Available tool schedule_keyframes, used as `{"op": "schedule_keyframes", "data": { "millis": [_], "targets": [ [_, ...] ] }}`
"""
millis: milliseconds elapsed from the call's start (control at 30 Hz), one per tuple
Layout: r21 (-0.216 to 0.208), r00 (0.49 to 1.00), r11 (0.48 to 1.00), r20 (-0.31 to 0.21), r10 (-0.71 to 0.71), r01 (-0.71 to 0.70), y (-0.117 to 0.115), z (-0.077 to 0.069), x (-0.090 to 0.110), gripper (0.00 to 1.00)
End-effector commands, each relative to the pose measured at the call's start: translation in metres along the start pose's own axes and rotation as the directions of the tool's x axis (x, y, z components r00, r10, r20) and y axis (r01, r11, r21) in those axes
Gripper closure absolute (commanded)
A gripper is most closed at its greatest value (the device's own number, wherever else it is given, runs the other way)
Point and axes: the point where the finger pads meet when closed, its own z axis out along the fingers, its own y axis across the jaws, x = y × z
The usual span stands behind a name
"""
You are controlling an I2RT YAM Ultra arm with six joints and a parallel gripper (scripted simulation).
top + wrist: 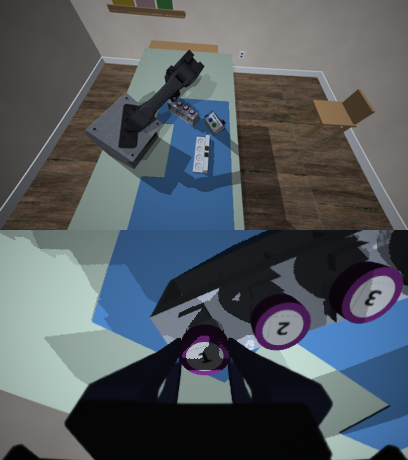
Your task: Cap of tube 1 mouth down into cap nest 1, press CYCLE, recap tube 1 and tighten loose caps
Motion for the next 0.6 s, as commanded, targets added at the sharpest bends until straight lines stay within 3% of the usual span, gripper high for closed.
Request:
{"op": "schedule_keyframes", "data": {
  "millis": [0, 233, 500, 567],
  "targets": [
    [-0.004, 0.986, 0.986, 0.009, -0.167, 0.167, 0.0023, -0.0033, -0.0021, 1.0],
    [-0.001, 0.869, 0.869, 0.01, -0.495, 0.495, 0.0023, -0.0034, -0.0021, 1.0],
    [0.003, 0.608, 0.608, 0.01, -0.794, 0.794, 0.0024, -0.0035, -0.002, 1.0],
    [0.003, 0.608, 0.608, 0.01, -0.794, 0.794, 0.0024, -0.0035, -0.002, 1.0]
  ]
}}
